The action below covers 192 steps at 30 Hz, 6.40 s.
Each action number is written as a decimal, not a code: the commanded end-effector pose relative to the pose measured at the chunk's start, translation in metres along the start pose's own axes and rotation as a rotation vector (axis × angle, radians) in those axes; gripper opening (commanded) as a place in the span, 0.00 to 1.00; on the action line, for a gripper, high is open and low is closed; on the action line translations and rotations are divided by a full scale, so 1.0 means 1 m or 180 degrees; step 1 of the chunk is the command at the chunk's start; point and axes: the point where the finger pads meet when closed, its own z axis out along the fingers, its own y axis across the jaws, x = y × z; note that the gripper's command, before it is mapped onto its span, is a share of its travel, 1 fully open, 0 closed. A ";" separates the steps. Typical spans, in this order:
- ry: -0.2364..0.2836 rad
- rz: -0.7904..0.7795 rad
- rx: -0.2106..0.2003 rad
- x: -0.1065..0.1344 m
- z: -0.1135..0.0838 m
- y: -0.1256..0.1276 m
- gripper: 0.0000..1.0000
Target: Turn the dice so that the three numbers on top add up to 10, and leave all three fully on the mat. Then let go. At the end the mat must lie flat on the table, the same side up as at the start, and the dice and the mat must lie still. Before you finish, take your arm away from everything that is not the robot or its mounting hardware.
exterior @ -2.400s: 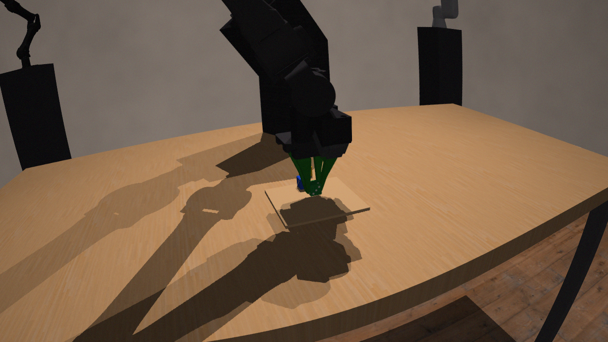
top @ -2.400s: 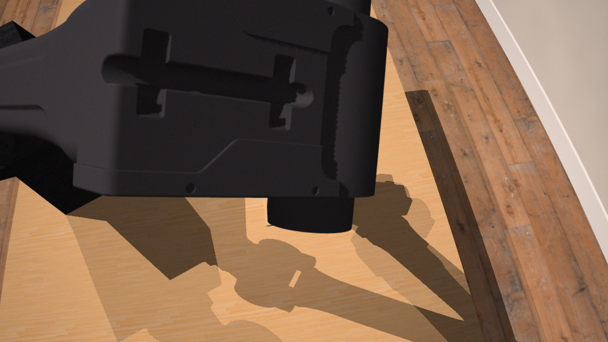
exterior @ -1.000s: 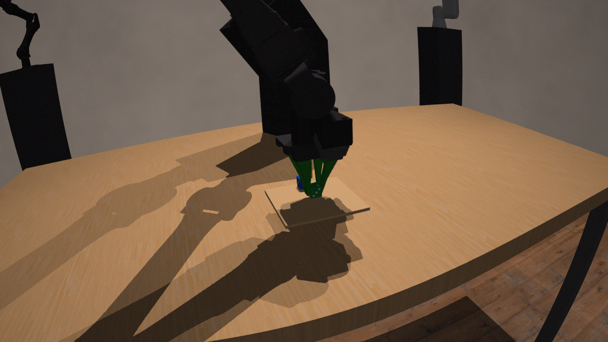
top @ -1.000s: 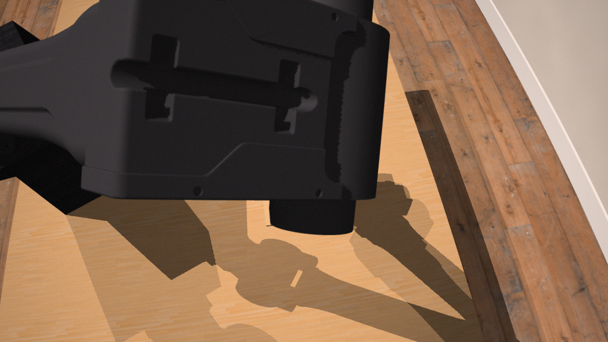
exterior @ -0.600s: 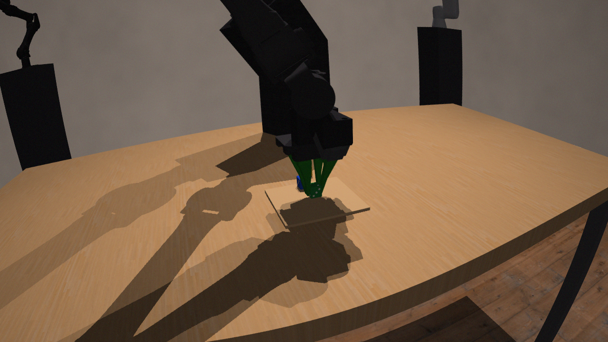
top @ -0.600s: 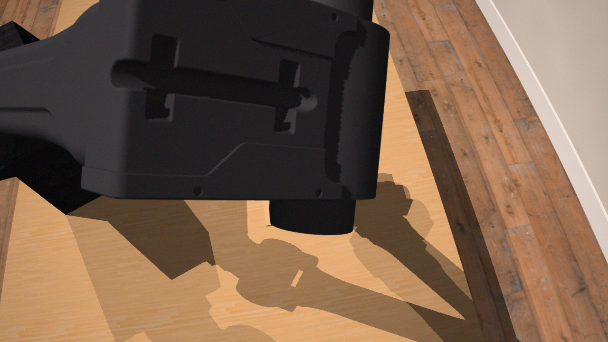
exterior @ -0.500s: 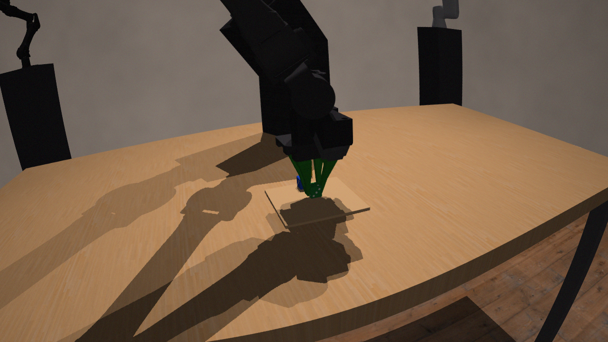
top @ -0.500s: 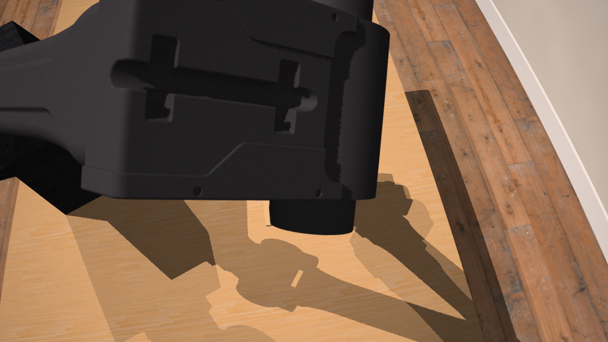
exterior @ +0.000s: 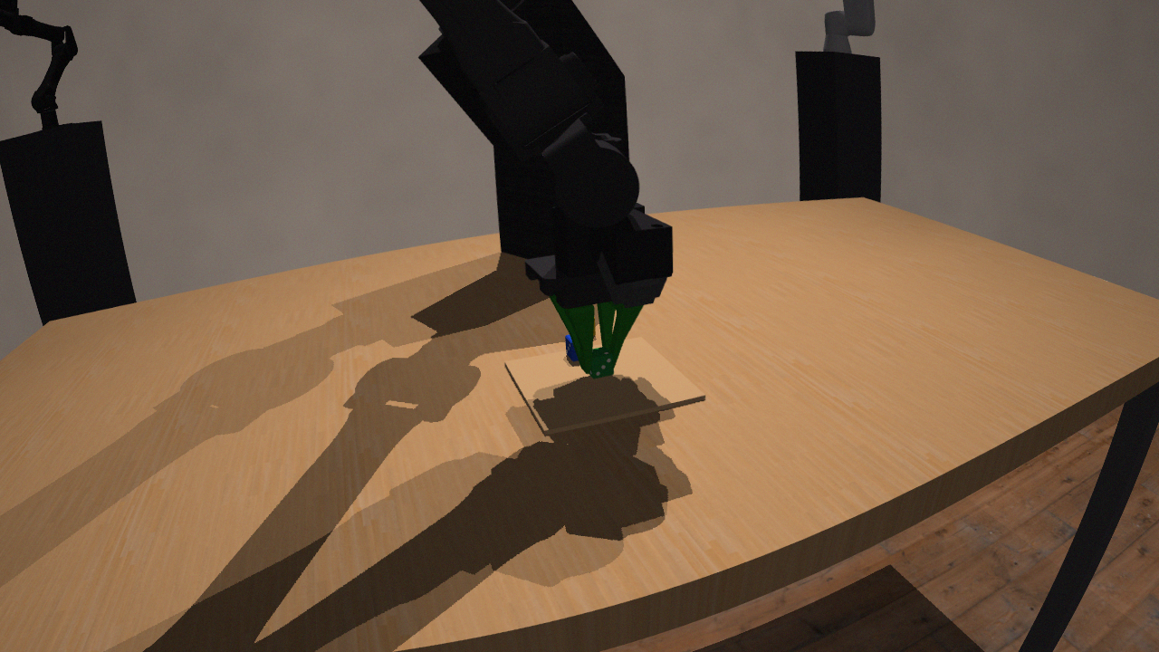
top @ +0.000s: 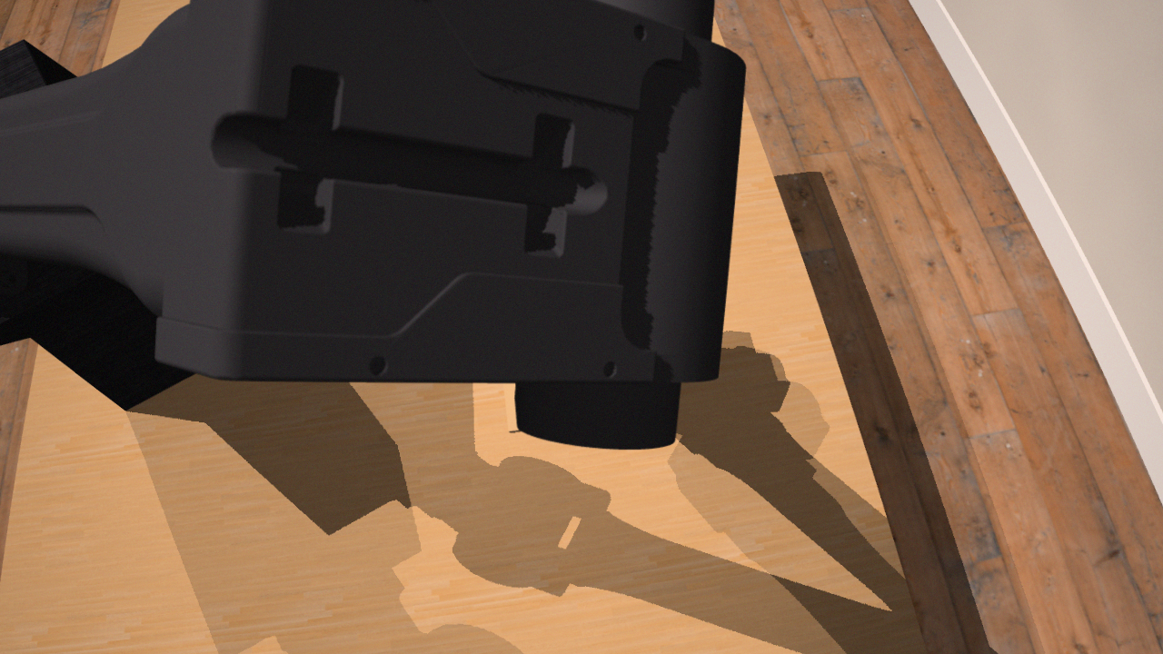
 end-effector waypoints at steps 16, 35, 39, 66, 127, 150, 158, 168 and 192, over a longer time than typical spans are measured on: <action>-0.0121 0.0025 0.0023 -0.019 -0.007 -0.009 0.15; -0.0121 0.0025 0.0023 -0.019 -0.007 -0.009 0.15; -0.0121 0.0025 0.0023 -0.019 -0.007 -0.009 0.15; -0.0090 0.0004 0.0011 -0.018 -0.008 -0.009 0.15; -0.0086 0.0005 0.0011 -0.019 -0.008 -0.010 0.15; -0.0088 0.0007 0.0012 -0.019 -0.008 -0.010 0.15; -0.0091 0.0017 0.0015 -0.019 -0.006 -0.011 0.15; -0.0060 -0.0008 0.0004 -0.012 0.002 -0.004 0.15; -0.0046 -0.0017 0.0000 -0.009 0.002 -0.003 0.15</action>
